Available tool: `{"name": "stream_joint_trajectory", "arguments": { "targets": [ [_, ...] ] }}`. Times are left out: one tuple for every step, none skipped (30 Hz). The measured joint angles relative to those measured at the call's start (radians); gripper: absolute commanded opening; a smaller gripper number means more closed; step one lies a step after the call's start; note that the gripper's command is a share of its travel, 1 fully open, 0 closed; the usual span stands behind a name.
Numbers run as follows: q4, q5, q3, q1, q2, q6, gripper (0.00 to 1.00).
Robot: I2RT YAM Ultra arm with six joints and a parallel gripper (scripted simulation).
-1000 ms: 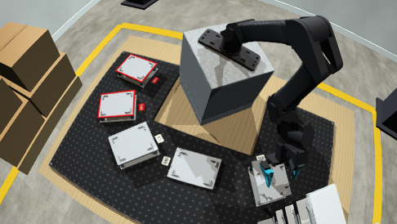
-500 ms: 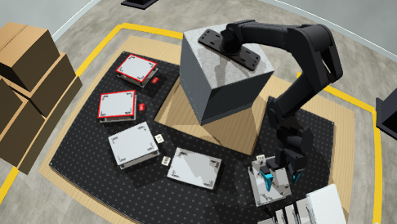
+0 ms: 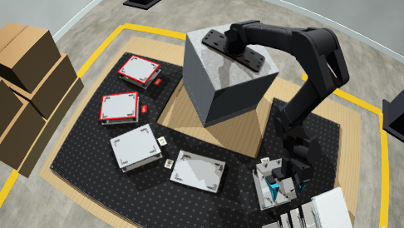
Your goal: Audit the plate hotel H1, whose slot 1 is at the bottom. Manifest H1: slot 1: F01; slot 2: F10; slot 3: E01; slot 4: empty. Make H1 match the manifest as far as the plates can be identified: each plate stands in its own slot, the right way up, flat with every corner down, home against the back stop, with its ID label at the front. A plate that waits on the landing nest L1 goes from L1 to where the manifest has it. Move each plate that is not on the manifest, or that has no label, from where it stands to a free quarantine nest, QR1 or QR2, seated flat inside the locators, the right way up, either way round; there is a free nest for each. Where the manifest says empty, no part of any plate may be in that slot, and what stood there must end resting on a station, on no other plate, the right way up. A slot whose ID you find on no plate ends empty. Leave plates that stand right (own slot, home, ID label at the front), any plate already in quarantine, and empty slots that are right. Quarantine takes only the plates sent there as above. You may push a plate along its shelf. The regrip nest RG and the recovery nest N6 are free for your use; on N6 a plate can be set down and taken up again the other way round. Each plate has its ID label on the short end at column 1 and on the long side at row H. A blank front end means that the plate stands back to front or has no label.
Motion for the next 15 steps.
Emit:
{"name": "stream_joint_trajectory", "arguments": {
  "targets": [
    [-0.001, 0.0, 0.0, -0.001, 0.0, 0.0, 1.0],
    [-0.003, 0.0, 0.0, -0.001, 0.0, -0.001, 1.0],
    [-0.005, 0.0, 0.0, -0.001, 0.0, -0.001, 1.0],
    [-0.006, 0.0, 0.0, -0.001, 0.0, -0.001, 1.0],
    [-0.006, 0.0, 0.0, -0.001, 0.0, -0.001, 1.0],
    [-0.006, 0.0, 0.0, -0.001, 0.0, -0.002, 1.0],
    [-0.006, 0.0, 0.0, -0.001, 0.0, -0.002, 1.0],
    [-0.006, 0.0, 0.0, -0.001, 0.0, -0.002, 1.0],
    [-0.006, 0.0, 0.0, -0.001, 0.0, -0.002, 1.0],
    [-0.006, 0.0, 0.0, -0.001, 0.0, -0.002, 1.0],
    [-0.006, 0.0, 0.0, -0.001, 0.0, -0.002, 1.0],
    [-0.006, 0.0, 0.0, -0.001, 0.0, -0.002, 1.0],
    [-0.006, 0.0, 0.0, -0.001, 0.0, -0.002, 1.0],
    [-0.006, 0.0, 0.0, -0.001, 0.0, -0.002, 1.0],
    [-0.006, 0.0, 0.0, -0.001, 0.0, -0.002, 1.0]
  ]
}}
